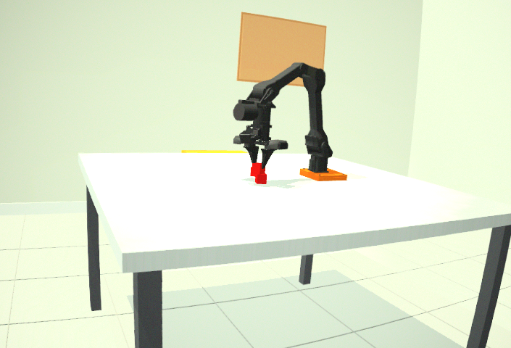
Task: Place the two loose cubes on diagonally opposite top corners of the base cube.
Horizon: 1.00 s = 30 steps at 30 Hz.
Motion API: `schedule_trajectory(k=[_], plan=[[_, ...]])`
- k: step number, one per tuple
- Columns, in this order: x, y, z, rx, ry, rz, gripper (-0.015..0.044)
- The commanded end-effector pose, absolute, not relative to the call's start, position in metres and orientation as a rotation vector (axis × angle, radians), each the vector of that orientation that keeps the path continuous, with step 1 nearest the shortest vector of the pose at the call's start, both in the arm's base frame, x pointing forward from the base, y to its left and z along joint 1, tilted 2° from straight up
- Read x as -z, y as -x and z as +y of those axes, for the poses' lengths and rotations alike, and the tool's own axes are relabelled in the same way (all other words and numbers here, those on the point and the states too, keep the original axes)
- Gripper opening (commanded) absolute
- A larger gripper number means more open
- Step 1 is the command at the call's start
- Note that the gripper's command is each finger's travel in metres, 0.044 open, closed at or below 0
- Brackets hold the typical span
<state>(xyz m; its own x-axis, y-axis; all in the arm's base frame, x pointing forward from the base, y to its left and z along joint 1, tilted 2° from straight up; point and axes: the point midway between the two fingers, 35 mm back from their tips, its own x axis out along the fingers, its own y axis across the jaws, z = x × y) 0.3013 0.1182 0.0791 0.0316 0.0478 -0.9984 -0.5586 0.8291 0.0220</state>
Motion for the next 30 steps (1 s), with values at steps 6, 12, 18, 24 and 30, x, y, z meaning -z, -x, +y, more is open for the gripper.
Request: schedule_trajectory(k=[6,12,18,24,30], plan=[[-0.0767,-0.3008,0.1172,-0.486,0.439,1.479,0.0105],[-0.0767,-0.3008,0.1172,-0.486,0.439,1.479,0.0105],[-0.0767,-0.3008,0.1172,-0.486,0.439,1.479,0.0131],[-0.0767,-0.3008,0.1172,-0.486,0.439,1.479,0.0205],[-0.0865,-0.3004,0.1176,-0.49,0.432,1.479,0.0205]])
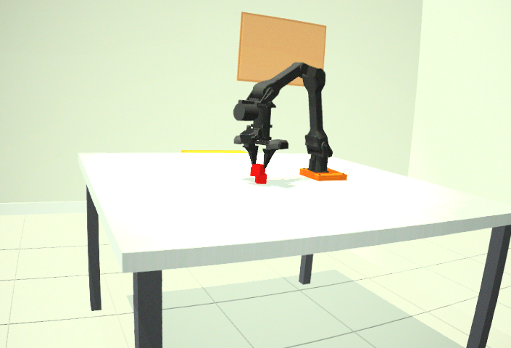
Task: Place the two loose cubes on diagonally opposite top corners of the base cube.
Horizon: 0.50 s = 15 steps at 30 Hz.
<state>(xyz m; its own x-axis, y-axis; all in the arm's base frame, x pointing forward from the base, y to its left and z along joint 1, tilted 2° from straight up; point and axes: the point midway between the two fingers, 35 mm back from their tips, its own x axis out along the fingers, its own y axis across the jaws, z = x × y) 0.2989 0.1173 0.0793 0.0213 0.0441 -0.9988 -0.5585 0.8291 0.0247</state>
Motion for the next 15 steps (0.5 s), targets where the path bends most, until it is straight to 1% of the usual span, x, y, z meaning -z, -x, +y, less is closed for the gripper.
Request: schedule_trajectory(k=[1,15], plan=[[-0.087,-0.3,0.118,-0.49,0.432,1.479,0.0205],[-0.107,-0.3,0.117,-0.49,0.432,1.479,0.0205]])
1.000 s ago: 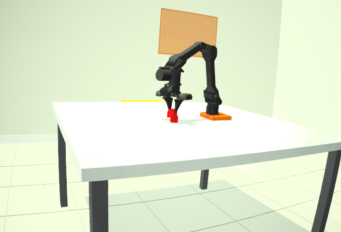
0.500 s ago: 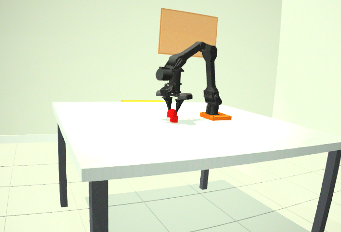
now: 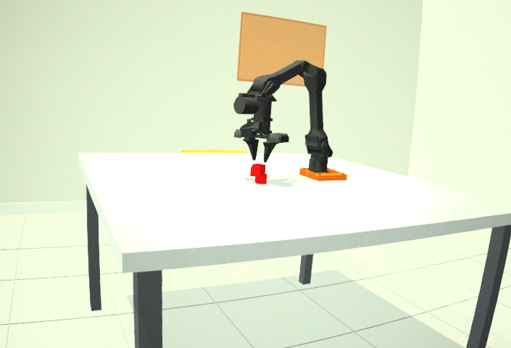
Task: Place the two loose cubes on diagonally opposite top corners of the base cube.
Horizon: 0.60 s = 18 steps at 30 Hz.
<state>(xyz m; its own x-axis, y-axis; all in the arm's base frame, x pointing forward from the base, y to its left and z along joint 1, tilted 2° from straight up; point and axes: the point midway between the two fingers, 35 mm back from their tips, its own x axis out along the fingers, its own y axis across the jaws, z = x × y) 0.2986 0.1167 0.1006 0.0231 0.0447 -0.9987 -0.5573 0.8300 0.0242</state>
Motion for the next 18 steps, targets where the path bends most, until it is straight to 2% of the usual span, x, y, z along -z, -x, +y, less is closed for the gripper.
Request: schedule_trajectory(k=[1,5,7,8,18], plan=[[-0.108,-0.3,0.117,-0.49,0.432,1.479,0.0205],[-0.108,-0.3,0.117,-0.49,0.432,1.479,0.0205],[-0.107,-0.299,0.111,-0.454,0.396,1.491,0.0258],[-0.109,-0.298,0.103,-0.41,0.353,1.5,0.0265],[-0.131,-0.277,0.017,0.13,-0.187,1.541,0.0265]])
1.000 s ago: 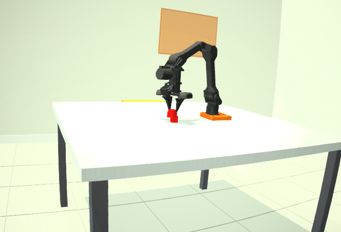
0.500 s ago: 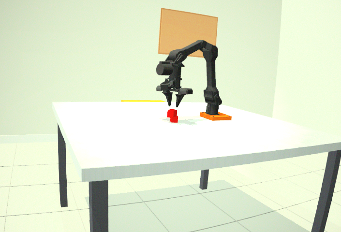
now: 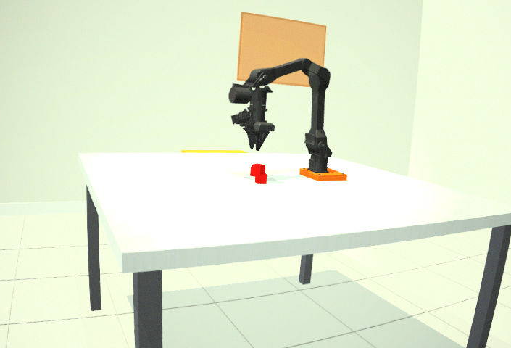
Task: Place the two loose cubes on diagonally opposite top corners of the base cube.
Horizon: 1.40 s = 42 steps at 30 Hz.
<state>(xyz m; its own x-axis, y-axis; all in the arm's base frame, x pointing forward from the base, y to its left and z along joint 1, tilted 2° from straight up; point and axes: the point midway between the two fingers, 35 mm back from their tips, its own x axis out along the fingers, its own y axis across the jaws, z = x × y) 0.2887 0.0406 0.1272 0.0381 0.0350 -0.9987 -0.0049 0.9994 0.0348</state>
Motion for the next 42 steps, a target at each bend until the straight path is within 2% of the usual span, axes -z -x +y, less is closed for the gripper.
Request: schedule_trajectory(k=[1,8,17,26,42], plan=[[-0.133,-0.273,0.01,0.184,-0.241,1.537,0.0265],[-0.143,-0.25,-0.028,0.479,-0.536,1.494,0.0265],[-0.141,-0.25,-0.028,0.479,-0.536,1.494,0.0265],[-0.082,-0.252,-0.026,0.479,-0.537,1.494,0.0265],[-0.063,-0.252,-0.026,0.479,-0.537,1.494,0.0265]])
